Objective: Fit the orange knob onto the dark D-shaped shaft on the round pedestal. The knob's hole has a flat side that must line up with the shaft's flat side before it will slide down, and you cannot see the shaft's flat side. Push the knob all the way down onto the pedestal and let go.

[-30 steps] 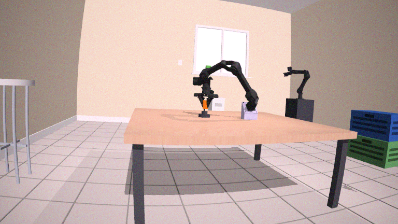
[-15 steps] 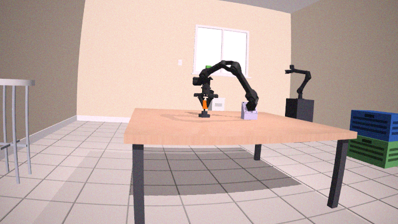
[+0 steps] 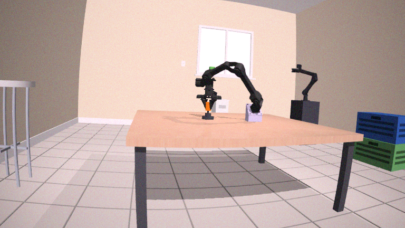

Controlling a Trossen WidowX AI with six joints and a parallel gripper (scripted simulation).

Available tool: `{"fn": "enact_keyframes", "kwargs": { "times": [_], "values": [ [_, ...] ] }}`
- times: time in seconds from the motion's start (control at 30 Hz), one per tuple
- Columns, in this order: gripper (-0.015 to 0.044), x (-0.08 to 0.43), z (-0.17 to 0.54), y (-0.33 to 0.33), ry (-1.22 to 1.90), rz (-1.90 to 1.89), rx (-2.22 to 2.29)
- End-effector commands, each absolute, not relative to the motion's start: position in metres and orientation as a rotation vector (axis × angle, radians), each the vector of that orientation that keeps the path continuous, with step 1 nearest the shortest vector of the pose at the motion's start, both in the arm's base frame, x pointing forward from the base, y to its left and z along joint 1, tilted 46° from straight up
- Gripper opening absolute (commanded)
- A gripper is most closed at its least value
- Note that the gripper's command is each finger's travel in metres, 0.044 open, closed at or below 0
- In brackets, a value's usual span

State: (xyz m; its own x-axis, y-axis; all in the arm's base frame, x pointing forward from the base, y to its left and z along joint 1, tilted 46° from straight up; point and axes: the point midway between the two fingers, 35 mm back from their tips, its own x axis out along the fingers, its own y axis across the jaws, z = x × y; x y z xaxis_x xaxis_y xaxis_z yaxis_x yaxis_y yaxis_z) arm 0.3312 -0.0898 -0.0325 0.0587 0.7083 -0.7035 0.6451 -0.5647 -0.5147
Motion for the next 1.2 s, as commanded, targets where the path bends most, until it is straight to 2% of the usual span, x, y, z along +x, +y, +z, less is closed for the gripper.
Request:
{"fn": "enact_keyframes", "kwargs": {
  "times": [0.0, 1.17],
  "values": [
    [0.0000, 0.3315, -0.0317, -0.0922, -1.422, 1.553, -2.244],
    [0.0000, 0.3298, -0.0321, -0.0916, -1.422, 1.553, -2.244]
  ]
}}
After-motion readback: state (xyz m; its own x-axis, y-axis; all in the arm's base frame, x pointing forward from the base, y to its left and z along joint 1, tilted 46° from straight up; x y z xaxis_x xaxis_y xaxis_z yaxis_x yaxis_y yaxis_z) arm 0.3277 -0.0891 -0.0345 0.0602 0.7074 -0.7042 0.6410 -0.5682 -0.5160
